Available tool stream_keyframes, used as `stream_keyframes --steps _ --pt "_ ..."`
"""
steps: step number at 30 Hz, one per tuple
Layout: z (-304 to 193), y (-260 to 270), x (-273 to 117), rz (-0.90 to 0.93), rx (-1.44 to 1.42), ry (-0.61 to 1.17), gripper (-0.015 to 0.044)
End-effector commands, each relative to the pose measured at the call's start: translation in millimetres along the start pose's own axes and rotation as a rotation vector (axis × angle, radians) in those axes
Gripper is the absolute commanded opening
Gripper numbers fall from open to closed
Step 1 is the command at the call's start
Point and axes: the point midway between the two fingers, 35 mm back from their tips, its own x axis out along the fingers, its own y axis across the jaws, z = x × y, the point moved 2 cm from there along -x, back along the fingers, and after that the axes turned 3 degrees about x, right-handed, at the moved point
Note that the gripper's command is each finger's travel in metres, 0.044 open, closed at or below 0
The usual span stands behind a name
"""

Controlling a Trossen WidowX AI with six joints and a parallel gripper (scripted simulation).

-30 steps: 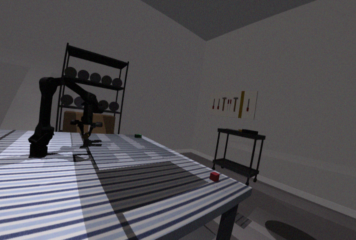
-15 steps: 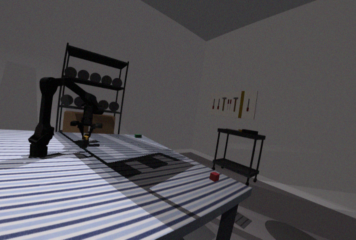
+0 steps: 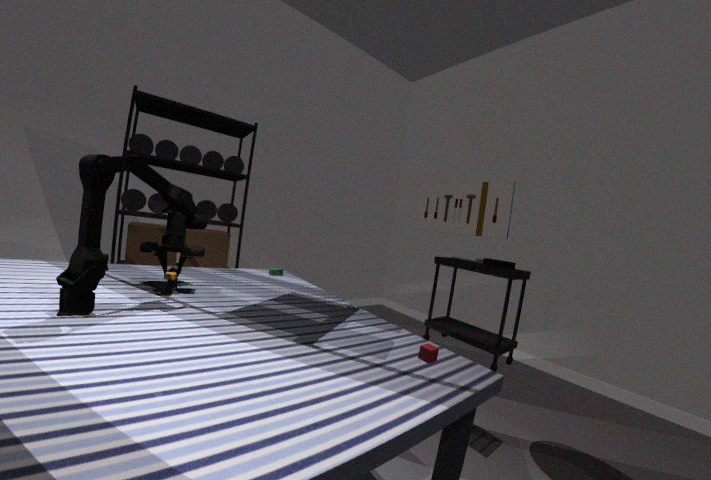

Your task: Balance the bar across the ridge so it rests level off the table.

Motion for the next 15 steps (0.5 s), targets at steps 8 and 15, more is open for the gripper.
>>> stream_keyframes --steps 8,15 --pt "0.6 0.2 1.2 0.003 -0.003 -0.004 0.0" --pt "0.6 0.2 1.9 0.003 -0.003 -0.004 0.0"
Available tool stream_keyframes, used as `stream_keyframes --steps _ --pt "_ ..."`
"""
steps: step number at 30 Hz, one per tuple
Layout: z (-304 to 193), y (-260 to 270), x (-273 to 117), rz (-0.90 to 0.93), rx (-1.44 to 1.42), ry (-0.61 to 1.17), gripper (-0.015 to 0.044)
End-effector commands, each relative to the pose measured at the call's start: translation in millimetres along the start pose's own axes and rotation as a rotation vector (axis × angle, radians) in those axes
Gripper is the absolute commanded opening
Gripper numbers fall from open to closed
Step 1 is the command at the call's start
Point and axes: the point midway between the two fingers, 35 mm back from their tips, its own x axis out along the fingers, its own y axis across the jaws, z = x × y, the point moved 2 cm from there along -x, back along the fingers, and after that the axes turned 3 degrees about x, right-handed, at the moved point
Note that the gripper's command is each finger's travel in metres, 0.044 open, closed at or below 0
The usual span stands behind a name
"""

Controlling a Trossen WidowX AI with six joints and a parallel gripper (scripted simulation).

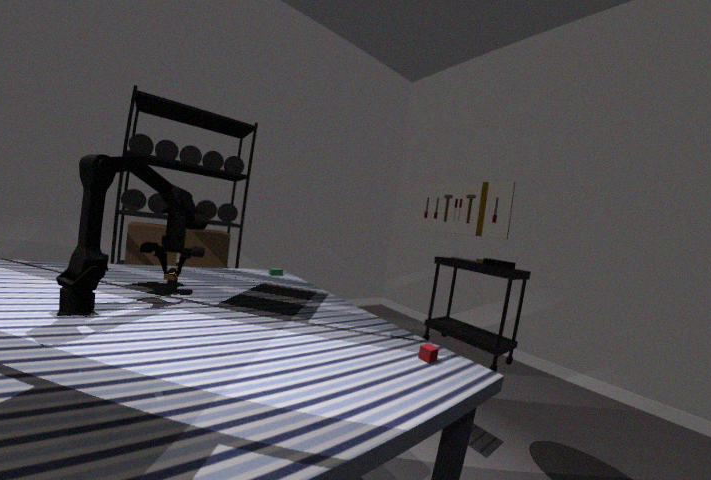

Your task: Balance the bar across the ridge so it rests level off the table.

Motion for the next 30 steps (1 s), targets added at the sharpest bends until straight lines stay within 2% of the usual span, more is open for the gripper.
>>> stream_keyframes --steps 1,30 --pt "0.6 0.2 0.6 0.003 -0.003 -0.004 0.0" --pt "0.7 0.3 3.0 0.003 -0.003 -0.004 0.0"
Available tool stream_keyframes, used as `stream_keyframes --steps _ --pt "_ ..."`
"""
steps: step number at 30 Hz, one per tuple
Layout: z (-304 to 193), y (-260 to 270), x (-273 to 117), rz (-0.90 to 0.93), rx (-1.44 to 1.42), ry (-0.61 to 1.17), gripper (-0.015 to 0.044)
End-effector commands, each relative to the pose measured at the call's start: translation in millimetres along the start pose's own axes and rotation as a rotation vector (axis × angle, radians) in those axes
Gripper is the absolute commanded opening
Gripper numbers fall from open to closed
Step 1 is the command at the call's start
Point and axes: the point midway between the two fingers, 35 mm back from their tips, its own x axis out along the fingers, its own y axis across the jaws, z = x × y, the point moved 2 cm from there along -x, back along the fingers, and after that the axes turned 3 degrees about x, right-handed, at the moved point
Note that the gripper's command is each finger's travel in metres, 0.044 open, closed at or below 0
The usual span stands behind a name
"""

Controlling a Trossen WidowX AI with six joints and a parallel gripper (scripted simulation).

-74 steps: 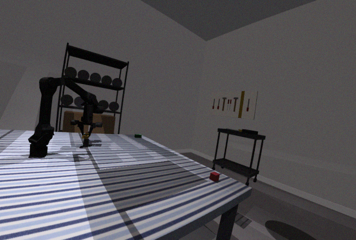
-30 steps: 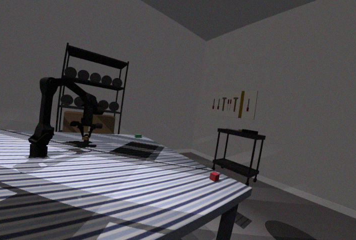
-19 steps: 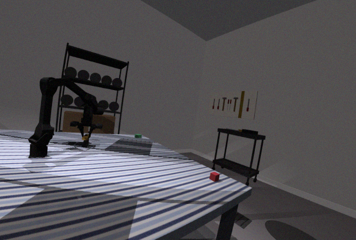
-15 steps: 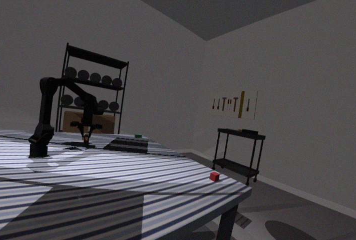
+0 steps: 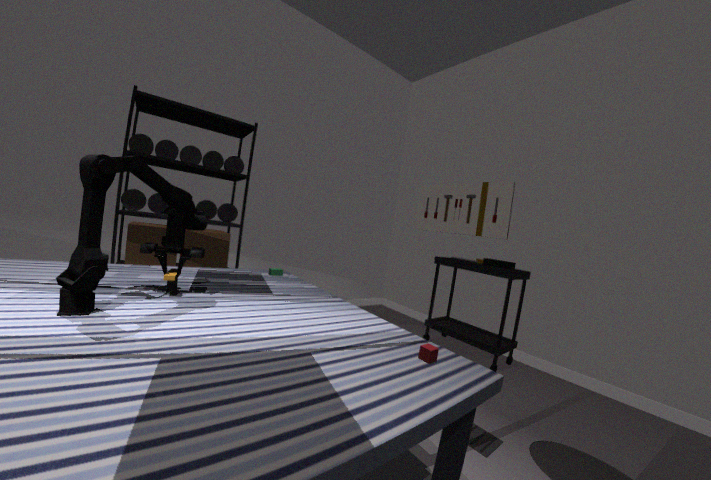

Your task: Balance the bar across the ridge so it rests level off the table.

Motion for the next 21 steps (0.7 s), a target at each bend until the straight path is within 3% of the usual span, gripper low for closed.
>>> stream_keyframes --steps 1,21 --pt "0.7 0.3 0.6 0.003 -0.003 -0.004 0.0" --pt "0.7 0.3 2.3 0.003 -0.003 -0.004 0.0"
